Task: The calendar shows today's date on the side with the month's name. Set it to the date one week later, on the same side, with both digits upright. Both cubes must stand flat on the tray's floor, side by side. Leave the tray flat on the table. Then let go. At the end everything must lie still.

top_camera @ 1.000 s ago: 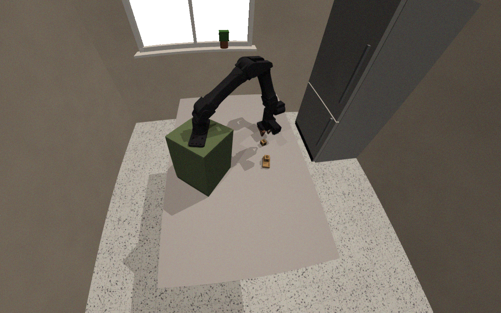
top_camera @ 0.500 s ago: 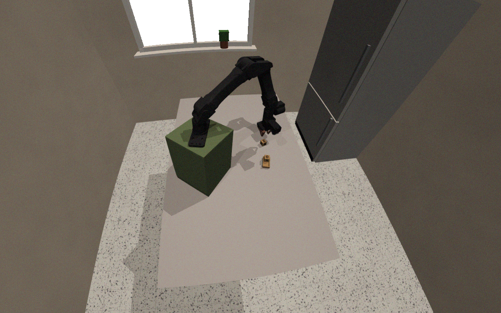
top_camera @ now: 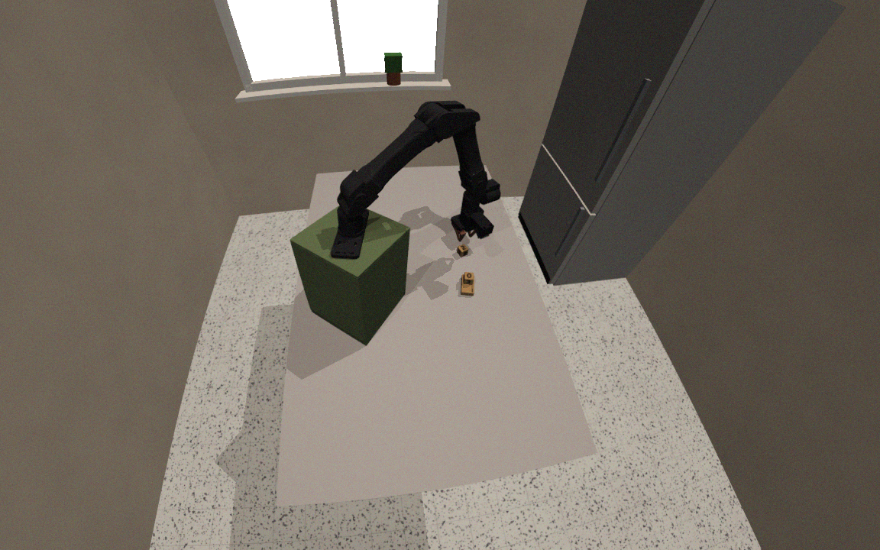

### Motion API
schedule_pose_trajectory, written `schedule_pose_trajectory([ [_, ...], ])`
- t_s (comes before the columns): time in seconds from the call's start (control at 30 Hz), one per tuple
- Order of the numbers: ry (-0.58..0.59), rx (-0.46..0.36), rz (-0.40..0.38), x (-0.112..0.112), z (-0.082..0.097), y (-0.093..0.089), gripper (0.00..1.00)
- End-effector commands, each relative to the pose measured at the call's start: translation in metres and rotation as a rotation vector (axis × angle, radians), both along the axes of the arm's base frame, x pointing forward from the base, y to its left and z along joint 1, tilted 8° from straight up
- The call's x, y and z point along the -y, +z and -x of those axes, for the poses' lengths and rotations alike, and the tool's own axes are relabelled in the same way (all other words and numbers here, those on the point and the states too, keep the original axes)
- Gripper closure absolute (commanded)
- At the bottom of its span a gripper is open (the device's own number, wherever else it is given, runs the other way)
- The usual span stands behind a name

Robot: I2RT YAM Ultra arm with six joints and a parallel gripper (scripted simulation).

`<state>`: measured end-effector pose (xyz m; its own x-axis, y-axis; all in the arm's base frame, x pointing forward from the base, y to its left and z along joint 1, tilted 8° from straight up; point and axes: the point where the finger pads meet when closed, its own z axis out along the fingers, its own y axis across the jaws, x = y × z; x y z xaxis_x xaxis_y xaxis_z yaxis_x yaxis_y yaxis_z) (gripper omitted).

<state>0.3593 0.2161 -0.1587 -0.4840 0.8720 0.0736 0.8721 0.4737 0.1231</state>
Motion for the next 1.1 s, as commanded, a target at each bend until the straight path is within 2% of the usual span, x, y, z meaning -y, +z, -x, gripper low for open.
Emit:
schedule_pose_trajectory([
  [0.0,0.0,0.01,-0.006,-0.002,-0.004,0.002,0.53],
  [0.8,0.0,0.01,-0.006,-0.007,-0.008,-0.031,0.53],
  [1.07,0.0,0.01,-0.006,-0.008,-0.008,-0.037,0.53],
])
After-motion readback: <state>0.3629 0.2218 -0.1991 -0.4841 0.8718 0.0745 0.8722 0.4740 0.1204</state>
